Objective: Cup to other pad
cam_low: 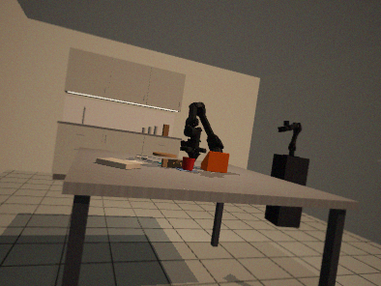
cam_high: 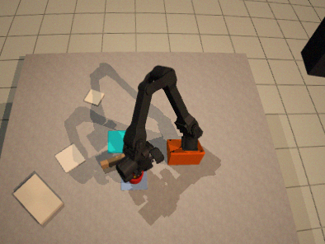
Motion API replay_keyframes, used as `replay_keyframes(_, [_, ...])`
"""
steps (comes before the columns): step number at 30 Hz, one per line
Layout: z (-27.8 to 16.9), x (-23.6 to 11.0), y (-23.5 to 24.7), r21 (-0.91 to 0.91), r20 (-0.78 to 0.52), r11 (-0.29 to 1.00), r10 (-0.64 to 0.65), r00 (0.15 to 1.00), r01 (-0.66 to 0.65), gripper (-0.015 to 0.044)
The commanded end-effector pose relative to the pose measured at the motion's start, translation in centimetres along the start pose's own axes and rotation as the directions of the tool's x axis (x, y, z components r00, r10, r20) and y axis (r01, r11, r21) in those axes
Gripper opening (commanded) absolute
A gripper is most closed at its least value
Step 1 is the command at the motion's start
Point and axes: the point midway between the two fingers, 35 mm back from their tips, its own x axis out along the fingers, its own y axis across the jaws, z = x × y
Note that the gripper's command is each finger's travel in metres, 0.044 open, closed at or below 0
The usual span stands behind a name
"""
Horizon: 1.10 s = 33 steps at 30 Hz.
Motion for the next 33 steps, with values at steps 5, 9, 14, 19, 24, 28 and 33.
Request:
replay_keyframes(5, [0.0,0.0,0.0,0.0,0.0,1.0,0.001,1.0,-0.001,0.0])
replay_keyframes(9, [0.0,-0.4,0.1,0.0,0.0,1.0,0.001,1.0,-0.001,0.0])
replay_keyframes(14, [0.0,-2.0,0.3,-0.001,-0.001,1.0,0.002,1.0,-0.002,0.0])
replay_keyframes(19, [-0.1,-3.9,0.3,-0.002,-0.001,1.0,0.001,1.0,-0.001,0.0])
replay_keyframes(24, [-0.1,-5.7,0.3,-0.003,0.0,1.0,0.001,1.0,-0.001,0.0])
replay_keyframes(28, [0.0,-7.1,0.2,-0.004,0.001,1.0,0.0,1.0,0.0,0.0])
replay_keyframes(33, [0.1,-7.4,0.1,-0.004,0.001,1.0,0.0,1.0,0.0,0.0])
